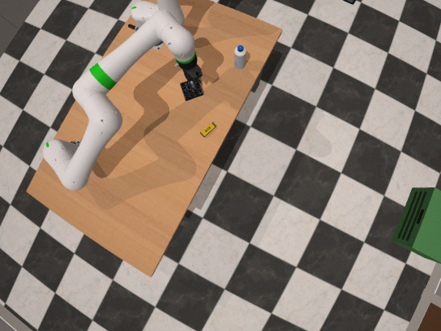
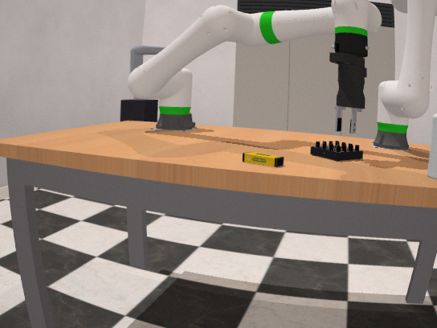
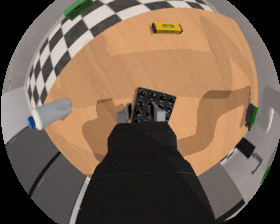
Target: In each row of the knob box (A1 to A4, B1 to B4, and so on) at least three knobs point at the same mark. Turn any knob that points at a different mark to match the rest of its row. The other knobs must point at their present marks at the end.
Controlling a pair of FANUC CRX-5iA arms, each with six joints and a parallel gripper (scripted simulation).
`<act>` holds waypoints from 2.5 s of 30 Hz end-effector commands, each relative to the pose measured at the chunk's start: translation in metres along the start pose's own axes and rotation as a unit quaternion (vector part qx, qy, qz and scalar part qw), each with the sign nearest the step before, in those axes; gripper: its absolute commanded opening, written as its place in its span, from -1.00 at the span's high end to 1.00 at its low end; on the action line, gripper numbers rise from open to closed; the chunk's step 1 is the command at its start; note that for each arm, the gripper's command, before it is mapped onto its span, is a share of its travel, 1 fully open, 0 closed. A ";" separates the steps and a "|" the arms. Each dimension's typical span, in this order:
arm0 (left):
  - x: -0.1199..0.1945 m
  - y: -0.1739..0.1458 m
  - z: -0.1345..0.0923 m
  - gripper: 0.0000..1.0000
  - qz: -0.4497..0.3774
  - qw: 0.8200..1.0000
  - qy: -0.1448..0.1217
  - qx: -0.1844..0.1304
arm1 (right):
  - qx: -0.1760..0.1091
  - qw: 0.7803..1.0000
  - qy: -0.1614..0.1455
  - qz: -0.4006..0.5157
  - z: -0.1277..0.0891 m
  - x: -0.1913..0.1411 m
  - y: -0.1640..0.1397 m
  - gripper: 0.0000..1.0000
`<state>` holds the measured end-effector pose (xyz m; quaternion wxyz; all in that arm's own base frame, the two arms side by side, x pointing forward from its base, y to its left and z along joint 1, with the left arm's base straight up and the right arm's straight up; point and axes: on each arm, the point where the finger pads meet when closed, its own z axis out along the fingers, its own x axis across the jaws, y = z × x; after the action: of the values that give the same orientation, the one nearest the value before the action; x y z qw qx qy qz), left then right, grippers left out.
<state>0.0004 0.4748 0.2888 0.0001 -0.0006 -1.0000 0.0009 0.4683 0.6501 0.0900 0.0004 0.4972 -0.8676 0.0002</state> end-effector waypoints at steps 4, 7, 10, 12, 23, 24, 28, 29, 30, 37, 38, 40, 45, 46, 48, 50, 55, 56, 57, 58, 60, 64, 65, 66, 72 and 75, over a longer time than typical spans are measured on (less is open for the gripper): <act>0.000 0.000 -0.001 -1.00 0.000 1.000 0.000 -0.001 | 0.000 1.000 -0.002 0.000 -0.027 0.007 -0.007 -1.00; 0.000 0.000 -0.001 -1.00 0.000 1.000 0.000 -0.001 | 0.000 1.000 -0.002 0.000 -0.050 0.014 -0.013 -1.00; 0.000 0.000 -0.001 -1.00 0.000 1.000 0.000 -0.001 | 0.000 1.000 -0.001 0.000 -0.073 0.021 -0.020 -1.00; 0.000 0.000 -0.001 -1.00 0.000 1.000 0.000 -0.001 | 0.000 1.000 -0.001 0.000 -0.086 0.025 -0.023 -1.00; 0.000 0.000 -0.001 -1.00 0.000 1.000 0.000 -0.001 | 0.000 1.000 -0.001 0.000 -0.111 0.032 -0.030 -1.00; 0.000 0.000 -0.001 -1.00 0.000 1.000 0.000 -0.001 | 0.000 1.000 -0.001 0.000 -0.111 0.032 -0.030 -1.00; 0.000 0.000 -0.001 -1.00 0.000 1.000 0.000 -0.001 | 0.000 1.000 -0.001 0.000 -0.111 0.032 -0.030 -1.00; 0.000 0.000 -0.001 -1.00 0.000 1.000 0.000 -0.001 | 0.000 1.000 -0.001 0.000 -0.111 0.032 -0.030 -1.00; 0.000 0.000 -0.001 -1.00 0.000 1.000 0.000 -0.001 | 0.000 1.000 -0.001 0.000 -0.111 0.032 -0.030 -1.00; 0.000 0.000 -0.001 -1.00 0.000 1.000 0.000 -0.001 | 0.000 1.000 -0.001 0.000 -0.111 0.032 -0.030 -1.00; 0.000 0.000 -0.001 -1.00 0.000 1.000 0.000 -0.001 | 0.000 1.000 -0.001 0.000 -0.111 0.032 -0.030 -1.00; 0.000 0.000 -0.001 -1.00 0.000 1.000 0.000 -0.001 | 0.000 1.000 -0.001 0.000 -0.111 0.032 -0.030 -1.00; 0.000 0.000 -0.001 -1.00 0.000 1.000 0.000 -0.001 | 0.000 1.000 -0.001 0.000 -0.111 0.032 -0.030 -1.00; 0.000 0.000 -0.001 -1.00 0.000 1.000 0.000 -0.001 | 0.000 1.000 -0.001 0.000 -0.111 0.032 -0.030 -1.00; 0.000 0.000 -0.001 -1.00 0.000 1.000 0.000 -0.001 | 0.000 1.000 -0.001 0.000 -0.111 0.032 -0.030 -1.00; 0.000 0.000 -0.001 -1.00 0.000 1.000 0.000 -0.001 | 0.000 1.000 -0.001 0.000 -0.111 0.032 -0.030 -1.00; 0.000 0.000 -0.001 -1.00 0.000 1.000 0.000 -0.001 | 0.000 1.000 -0.001 0.000 -0.111 0.032 -0.030 -1.00; 0.000 0.000 -0.001 -1.00 0.000 1.000 0.000 -0.001 | 0.000 1.000 -0.001 0.000 -0.111 0.032 -0.030 -1.00; 0.000 0.000 -0.001 -1.00 0.000 1.000 0.000 -0.001 | 0.000 1.000 -0.001 0.000 -0.111 0.032 -0.030 -1.00; 0.000 0.000 -0.001 -1.00 0.000 1.000 0.000 -0.001 | 0.000 1.000 -0.001 0.000 -0.111 0.032 -0.030 -1.00; 0.000 0.000 -0.001 -1.00 0.000 1.000 0.000 -0.001 | 0.000 1.000 -0.001 0.000 -0.111 0.032 -0.030 -1.00; 0.000 0.000 -0.001 -1.00 0.000 1.000 0.000 -0.001 | 0.000 1.000 -0.001 0.000 -0.111 0.033 -0.030 -1.00; 0.000 0.000 -0.001 -1.00 0.000 1.000 0.000 -0.001 | 0.000 1.000 -0.001 0.000 -0.111 0.033 -0.030 -1.00; 0.000 0.000 -0.001 -1.00 0.000 1.000 0.000 -0.001 | 0.000 1.000 -0.001 0.000 -0.111 0.034 -0.029 -1.00; 0.000 0.000 -0.001 -1.00 0.000 1.000 0.000 -0.001 | 0.000 1.000 -0.001 0.000 -0.111 0.038 -0.027 -1.00; 0.000 0.000 -0.001 -1.00 0.000 1.000 0.000 -0.001 | 0.000 1.000 -0.001 0.000 -0.111 0.045 -0.024 -1.00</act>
<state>0.0004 0.4748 0.2888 0.0001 -0.0006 -1.0000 0.0009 0.4733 0.6039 0.1997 0.0015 0.4972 -0.8676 0.0005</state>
